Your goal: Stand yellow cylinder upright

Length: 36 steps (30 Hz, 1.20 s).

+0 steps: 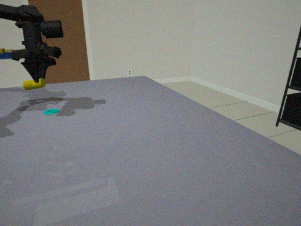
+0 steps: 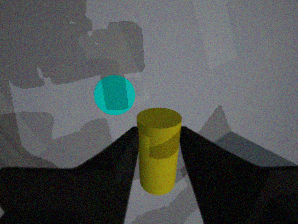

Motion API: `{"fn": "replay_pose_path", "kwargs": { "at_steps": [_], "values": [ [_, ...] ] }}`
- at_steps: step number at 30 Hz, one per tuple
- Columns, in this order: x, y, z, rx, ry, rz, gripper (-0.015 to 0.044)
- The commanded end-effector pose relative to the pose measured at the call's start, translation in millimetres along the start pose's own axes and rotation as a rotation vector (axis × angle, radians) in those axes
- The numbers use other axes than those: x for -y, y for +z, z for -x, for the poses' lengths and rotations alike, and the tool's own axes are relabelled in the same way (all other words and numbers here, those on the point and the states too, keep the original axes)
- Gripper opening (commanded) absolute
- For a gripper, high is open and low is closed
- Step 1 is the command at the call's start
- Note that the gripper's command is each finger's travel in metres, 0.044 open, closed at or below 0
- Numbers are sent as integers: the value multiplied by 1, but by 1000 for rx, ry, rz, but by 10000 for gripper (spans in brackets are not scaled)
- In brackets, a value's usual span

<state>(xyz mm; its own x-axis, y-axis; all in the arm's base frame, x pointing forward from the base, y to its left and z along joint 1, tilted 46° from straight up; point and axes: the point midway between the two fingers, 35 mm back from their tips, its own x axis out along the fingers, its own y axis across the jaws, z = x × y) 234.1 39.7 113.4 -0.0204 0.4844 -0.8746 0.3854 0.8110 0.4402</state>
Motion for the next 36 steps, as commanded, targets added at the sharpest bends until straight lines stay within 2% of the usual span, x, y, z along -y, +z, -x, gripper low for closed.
{"fn": "replay_pose_path", "kwargs": {
  "at_steps": [1,36],
  "values": [
    [2,-1,-2,13,-24,0,105],
    [8,-5,-14,171,-184,22,105]
  ]
}}
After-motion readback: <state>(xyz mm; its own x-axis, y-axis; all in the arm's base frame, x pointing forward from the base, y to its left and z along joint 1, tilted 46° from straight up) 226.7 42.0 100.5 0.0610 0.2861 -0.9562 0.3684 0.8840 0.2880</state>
